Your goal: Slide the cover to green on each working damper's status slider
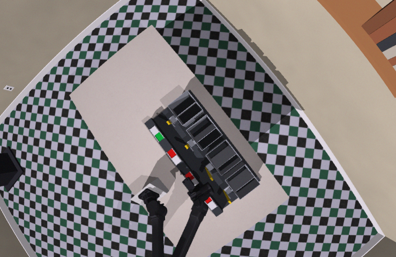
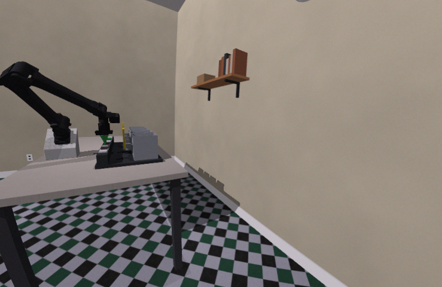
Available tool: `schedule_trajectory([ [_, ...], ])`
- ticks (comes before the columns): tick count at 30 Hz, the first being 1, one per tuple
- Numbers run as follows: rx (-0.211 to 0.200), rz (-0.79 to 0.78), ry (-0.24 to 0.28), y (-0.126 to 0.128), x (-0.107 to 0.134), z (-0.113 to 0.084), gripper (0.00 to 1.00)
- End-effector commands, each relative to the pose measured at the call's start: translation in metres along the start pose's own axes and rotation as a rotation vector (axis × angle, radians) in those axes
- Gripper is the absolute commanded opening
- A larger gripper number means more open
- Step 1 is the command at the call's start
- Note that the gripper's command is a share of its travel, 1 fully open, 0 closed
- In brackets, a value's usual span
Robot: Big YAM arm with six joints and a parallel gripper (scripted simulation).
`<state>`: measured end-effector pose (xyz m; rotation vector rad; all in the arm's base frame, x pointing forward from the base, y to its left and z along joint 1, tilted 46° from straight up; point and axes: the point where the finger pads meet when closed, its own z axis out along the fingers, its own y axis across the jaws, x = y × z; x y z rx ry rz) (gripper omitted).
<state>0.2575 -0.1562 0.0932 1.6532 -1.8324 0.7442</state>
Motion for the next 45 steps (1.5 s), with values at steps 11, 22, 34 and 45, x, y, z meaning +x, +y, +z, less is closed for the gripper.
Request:
schedule_trajectory([
  [11, 0.013, 0.003, -0.004, -0.0051, -0.0044, -0.0011, 0.00],
  [22, 0.013, 0.004, -0.004, -0.0051, -0.0043, -0.0012, 0.00],
  [34, 0.013, 0.004, -0.004, -0.0051, -0.0043, -0.0012, 0.00],
  [45, 0.013, 0.004, -0.004, -0.0051, -0.0043, -0.0012, 0.00],
])
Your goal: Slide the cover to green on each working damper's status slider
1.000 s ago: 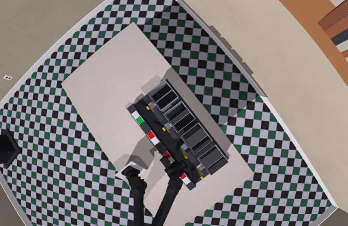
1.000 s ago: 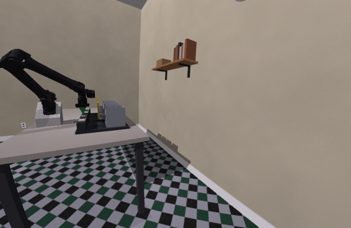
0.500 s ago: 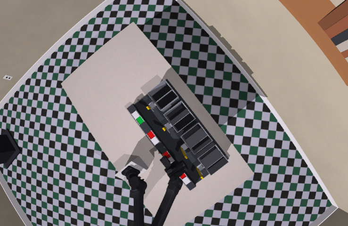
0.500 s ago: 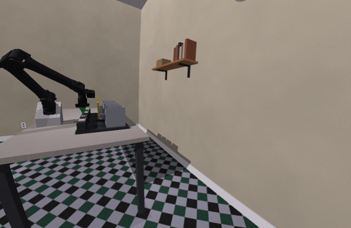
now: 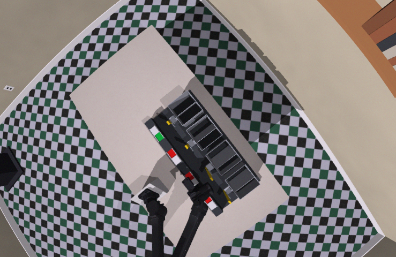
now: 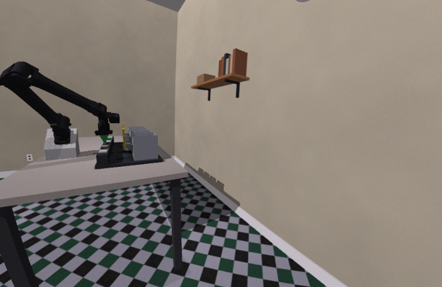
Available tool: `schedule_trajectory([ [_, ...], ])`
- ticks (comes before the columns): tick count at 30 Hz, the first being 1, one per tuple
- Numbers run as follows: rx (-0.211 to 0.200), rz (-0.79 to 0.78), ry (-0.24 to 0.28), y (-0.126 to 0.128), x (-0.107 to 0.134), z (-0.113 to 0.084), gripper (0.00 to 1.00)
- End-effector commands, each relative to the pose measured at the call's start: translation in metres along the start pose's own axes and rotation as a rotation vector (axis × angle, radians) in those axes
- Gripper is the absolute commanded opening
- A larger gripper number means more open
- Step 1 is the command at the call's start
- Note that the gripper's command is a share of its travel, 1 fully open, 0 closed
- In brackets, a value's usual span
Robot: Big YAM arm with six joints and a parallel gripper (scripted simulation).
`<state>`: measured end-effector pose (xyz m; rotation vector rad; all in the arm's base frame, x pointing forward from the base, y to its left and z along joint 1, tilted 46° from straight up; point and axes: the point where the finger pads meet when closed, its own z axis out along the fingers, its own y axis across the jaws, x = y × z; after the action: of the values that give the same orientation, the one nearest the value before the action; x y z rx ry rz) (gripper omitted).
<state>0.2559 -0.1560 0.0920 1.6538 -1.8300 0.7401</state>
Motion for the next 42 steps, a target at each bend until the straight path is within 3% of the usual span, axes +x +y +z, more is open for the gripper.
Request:
schedule_trajectory([
  [1, 0.016, 0.007, -0.004, -0.0067, -0.0034, -0.0020, 0.00],
  [42, 0.025, 0.015, -0.004, -0.0130, -0.0018, -0.0045, 0.00],
])
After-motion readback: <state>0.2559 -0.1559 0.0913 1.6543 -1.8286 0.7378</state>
